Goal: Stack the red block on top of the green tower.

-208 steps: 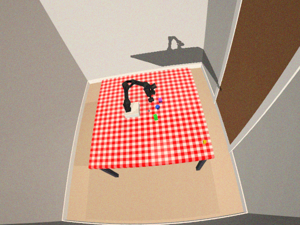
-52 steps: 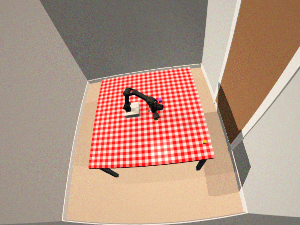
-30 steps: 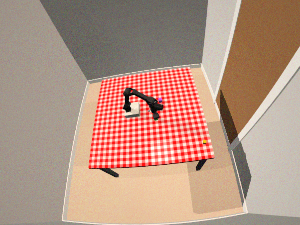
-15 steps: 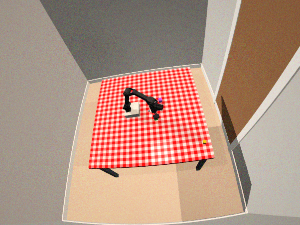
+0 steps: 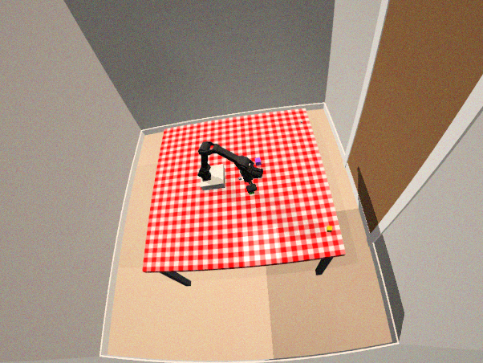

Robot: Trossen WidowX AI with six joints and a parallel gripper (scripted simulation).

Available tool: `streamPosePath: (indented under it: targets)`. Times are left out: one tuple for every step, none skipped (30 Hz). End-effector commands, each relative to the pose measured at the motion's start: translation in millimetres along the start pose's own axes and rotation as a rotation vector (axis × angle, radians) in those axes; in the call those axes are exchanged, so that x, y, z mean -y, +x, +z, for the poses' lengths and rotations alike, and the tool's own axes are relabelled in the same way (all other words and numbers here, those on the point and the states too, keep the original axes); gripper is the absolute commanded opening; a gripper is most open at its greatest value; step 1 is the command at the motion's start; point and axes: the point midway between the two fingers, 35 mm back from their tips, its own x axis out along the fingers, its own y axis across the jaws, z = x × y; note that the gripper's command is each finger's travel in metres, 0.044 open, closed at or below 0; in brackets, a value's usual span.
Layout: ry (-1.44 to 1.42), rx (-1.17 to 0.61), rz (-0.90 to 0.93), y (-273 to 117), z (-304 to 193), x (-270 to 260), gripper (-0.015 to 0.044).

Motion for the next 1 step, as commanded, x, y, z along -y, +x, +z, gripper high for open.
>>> streamPosePath:
  targets:
    - [0.0,0.001,-0.001,0.0,0.2,0.1,0.044]
